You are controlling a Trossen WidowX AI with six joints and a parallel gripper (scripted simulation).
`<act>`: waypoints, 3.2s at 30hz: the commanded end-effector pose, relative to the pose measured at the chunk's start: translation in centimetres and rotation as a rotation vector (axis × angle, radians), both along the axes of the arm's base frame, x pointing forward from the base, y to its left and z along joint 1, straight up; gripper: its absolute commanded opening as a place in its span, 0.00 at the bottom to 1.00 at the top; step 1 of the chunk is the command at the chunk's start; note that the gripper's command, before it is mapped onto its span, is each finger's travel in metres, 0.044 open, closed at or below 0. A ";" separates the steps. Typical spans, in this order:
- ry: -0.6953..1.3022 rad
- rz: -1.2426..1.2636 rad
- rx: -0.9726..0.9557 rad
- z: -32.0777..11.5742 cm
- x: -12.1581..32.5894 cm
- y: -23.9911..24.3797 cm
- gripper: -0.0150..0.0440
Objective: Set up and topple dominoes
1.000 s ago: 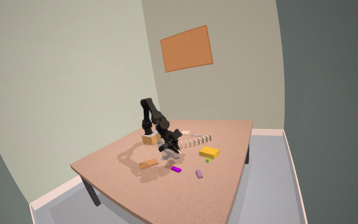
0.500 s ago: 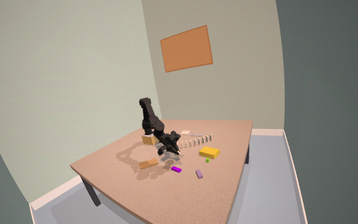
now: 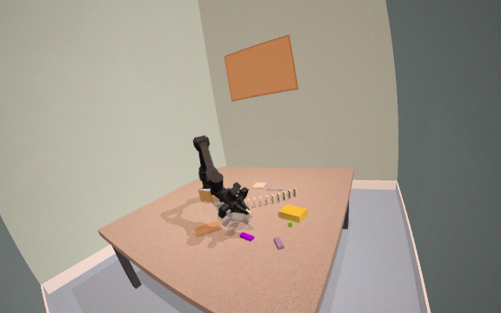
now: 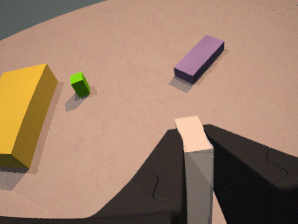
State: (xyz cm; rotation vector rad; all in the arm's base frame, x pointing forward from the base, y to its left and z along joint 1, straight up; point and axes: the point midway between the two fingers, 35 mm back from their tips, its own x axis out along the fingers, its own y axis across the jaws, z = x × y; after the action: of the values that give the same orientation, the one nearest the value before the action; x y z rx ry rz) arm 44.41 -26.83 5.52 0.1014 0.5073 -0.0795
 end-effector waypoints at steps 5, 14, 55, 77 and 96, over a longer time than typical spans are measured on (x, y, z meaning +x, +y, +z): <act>-0.102 0.014 -0.007 0.4 -1.2 0.5 0.30; -0.214 0.041 -0.030 1.1 -3.0 1.5 0.30; -0.434 0.133 -0.112 2.6 -8.1 5.2 0.30; -0.408 0.164 -0.147 -4.9 -7.1 4.9 0.30; -0.399 0.175 -0.159 -7.6 -7.1 5.2 0.30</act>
State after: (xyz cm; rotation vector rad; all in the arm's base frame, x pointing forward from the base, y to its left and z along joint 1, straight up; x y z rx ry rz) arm 37.28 -21.67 -2.12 -0.0745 0.1112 0.0672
